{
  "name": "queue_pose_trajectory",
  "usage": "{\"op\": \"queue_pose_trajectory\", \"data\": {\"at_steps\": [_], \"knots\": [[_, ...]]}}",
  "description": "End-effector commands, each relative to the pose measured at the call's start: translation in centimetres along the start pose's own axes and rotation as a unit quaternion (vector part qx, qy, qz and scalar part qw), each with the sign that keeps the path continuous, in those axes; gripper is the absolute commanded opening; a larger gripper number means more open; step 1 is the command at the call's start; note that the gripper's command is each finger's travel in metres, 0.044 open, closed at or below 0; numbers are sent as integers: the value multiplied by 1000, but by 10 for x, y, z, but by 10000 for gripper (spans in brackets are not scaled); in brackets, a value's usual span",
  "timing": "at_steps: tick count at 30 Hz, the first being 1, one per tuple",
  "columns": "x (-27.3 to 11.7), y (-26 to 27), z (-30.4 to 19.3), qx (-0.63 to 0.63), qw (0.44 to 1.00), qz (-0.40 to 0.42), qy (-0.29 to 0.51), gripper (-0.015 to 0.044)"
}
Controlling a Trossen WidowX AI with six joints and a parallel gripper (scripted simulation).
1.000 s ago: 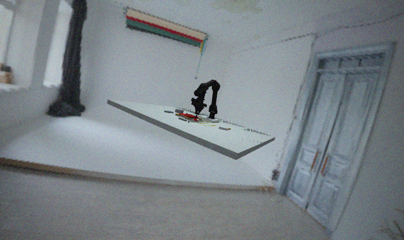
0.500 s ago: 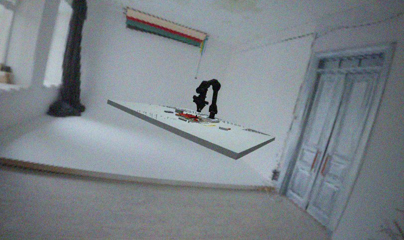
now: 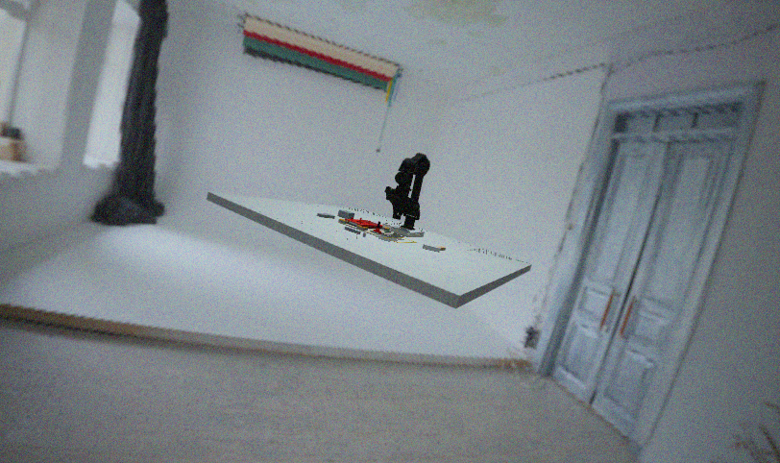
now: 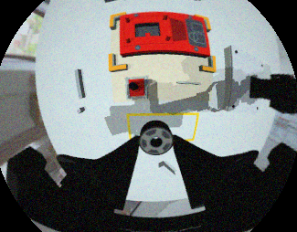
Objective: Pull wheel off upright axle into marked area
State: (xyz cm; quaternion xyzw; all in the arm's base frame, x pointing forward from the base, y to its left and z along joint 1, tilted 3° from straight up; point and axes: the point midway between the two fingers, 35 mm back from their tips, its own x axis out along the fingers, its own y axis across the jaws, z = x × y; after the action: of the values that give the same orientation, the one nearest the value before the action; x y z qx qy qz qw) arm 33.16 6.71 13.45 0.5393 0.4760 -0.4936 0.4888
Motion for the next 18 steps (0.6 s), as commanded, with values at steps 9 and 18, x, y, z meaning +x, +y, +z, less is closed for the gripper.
{"op": "queue_pose_trajectory", "data": {"at_steps": [9, 18], "knots": [[-4, -28, -37, 3, 1000, 7, 0, 0], [9, -29, -39, 3, 1000, 7, 0, 0]]}}
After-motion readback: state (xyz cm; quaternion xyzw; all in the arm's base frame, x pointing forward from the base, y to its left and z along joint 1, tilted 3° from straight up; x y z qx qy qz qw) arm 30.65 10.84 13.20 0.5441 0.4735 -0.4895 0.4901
